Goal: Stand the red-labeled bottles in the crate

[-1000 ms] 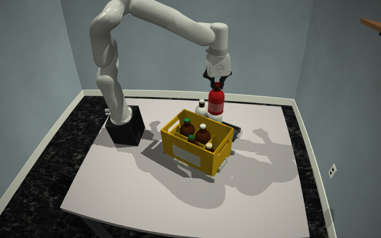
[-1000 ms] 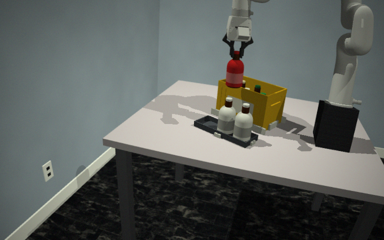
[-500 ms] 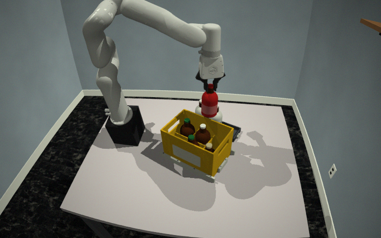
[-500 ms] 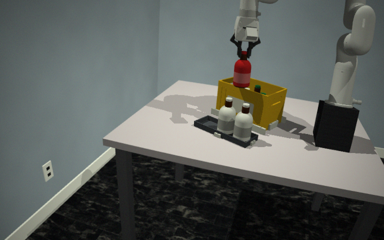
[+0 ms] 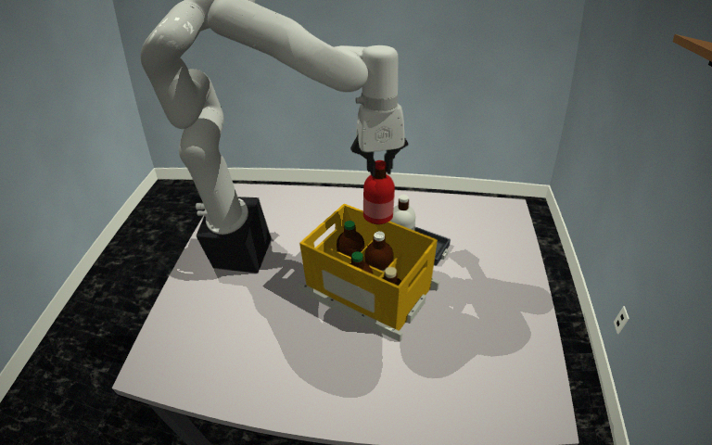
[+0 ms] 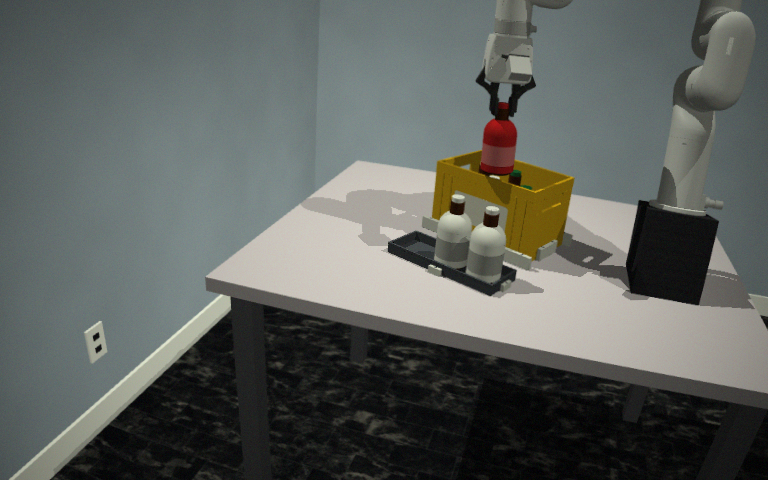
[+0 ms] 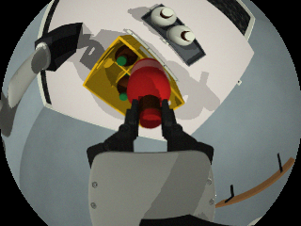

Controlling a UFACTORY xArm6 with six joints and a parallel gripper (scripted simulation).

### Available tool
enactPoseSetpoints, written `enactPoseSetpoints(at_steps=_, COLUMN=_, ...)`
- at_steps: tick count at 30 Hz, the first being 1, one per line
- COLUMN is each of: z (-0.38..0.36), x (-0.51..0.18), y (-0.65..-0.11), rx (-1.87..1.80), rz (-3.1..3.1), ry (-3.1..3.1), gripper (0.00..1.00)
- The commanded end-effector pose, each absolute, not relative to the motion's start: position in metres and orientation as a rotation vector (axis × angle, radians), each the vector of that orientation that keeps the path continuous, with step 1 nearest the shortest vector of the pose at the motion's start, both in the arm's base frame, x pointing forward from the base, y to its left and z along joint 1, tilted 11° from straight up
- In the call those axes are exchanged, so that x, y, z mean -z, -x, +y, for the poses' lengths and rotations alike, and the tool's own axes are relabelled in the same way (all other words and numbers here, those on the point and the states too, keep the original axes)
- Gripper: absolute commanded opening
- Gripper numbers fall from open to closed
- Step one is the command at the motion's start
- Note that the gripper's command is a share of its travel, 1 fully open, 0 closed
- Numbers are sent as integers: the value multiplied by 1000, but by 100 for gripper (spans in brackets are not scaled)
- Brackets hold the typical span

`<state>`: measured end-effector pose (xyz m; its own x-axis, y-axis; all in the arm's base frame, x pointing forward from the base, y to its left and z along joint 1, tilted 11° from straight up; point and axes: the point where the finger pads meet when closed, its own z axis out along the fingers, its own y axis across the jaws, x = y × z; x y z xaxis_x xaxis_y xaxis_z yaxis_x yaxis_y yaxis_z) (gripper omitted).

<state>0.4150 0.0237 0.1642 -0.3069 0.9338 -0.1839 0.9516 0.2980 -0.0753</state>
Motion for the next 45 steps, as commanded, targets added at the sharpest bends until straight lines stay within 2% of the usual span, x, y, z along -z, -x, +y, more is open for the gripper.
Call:
enactPoseSetpoints(at_steps=1, z=19, x=-167, y=-408, rx=252, rz=2442, ry=-1781, gripper=0)
enactPoseSetpoints(at_steps=45, z=-26, x=-177, y=-333, rx=252, rz=2442, ry=-1781, gripper=0)
